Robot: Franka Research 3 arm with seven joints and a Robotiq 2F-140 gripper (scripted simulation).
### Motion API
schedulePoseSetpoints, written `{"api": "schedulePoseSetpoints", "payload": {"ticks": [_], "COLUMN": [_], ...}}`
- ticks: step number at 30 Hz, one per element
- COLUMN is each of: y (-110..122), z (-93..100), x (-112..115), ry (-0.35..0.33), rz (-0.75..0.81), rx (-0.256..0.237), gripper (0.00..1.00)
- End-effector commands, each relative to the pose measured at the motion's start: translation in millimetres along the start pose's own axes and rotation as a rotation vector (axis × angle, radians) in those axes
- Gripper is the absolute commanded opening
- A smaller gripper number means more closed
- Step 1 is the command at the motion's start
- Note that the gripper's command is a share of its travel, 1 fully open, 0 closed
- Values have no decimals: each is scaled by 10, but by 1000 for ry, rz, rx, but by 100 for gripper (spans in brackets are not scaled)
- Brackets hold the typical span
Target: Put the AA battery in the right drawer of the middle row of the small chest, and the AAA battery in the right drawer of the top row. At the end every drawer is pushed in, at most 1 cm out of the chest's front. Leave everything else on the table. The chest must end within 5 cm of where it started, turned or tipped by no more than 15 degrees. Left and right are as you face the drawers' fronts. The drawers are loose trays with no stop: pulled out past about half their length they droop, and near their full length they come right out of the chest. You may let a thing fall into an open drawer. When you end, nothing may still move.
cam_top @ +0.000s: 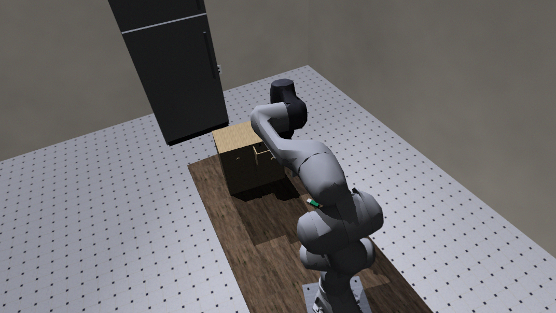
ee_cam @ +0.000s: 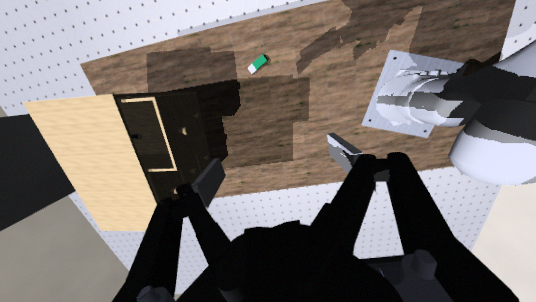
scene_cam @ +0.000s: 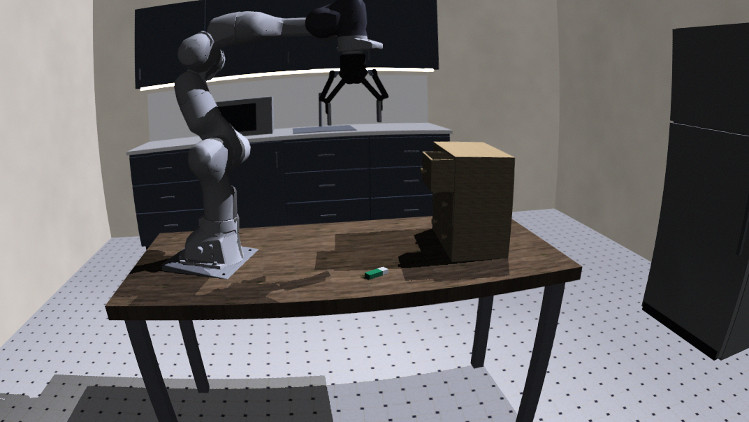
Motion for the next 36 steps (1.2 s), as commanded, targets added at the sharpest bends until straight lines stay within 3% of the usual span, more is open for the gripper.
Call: {"api": "schedulePoseSetpoints", "payload": {"ticks": [1,2,9,10,16,21,24,25,36], "y": [29,67,104,140,174,239,239,268,366], "z": [-7,-12,-18,-26,-34,-55,-55,-67,-118], "x": [36,34,32,30,28,25,25,23,16], "ry": [-10,-8,-8,-6,-5,-1,-1,2,13], "rz": [-220,-306,-465,-555,-701,-926,-926,-1033,-1401], "rx": [4,4,5,5,6,6,6,6,5], "gripper": [100,100,100,100,100,100,100,100,100]}}
Point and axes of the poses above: the point where the finger pads meet when closed, its own z axis back along the fingers, its own y axis across the jaws, x = y × z, the point moved 2 cm from there along z, back along the fingers, and after that the axes turned 2 degrees about -z, right-handed, at the moved point
